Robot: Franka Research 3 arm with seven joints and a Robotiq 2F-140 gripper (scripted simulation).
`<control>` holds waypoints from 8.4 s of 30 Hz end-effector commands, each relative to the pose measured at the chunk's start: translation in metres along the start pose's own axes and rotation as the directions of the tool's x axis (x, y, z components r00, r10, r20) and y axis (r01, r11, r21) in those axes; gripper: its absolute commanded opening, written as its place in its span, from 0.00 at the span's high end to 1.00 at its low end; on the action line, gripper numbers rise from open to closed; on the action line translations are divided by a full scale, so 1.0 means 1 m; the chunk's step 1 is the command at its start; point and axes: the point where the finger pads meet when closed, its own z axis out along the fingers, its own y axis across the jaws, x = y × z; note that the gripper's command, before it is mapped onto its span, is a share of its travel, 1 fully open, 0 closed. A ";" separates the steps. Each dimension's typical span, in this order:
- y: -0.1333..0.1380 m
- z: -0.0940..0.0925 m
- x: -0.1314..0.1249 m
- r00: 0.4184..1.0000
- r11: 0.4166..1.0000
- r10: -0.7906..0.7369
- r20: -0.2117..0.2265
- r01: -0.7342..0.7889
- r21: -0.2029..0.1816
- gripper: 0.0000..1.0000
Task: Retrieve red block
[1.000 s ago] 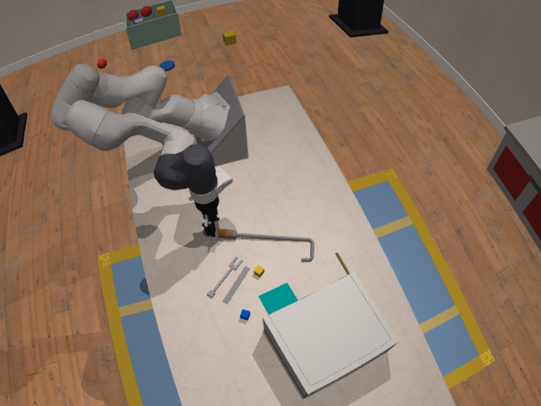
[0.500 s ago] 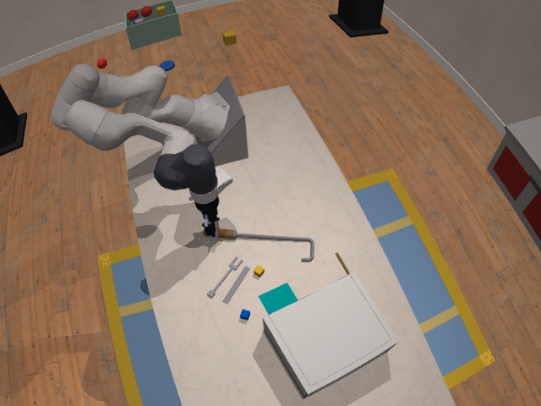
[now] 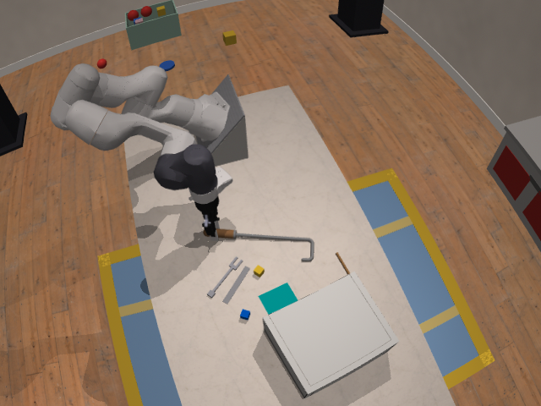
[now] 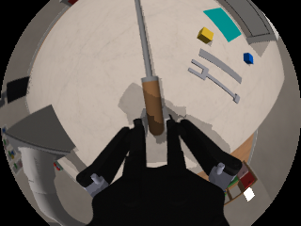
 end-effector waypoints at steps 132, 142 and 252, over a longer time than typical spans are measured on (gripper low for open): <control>-0.086 -0.003 0.195 0.581 0.581 0.814 -0.001 -0.814 0.000 1.00; -0.090 -0.003 0.205 0.538 0.538 0.843 -0.001 -0.843 0.000 1.00; -0.093 -0.003 0.214 0.502 0.502 0.865 -0.001 -0.865 0.000 1.00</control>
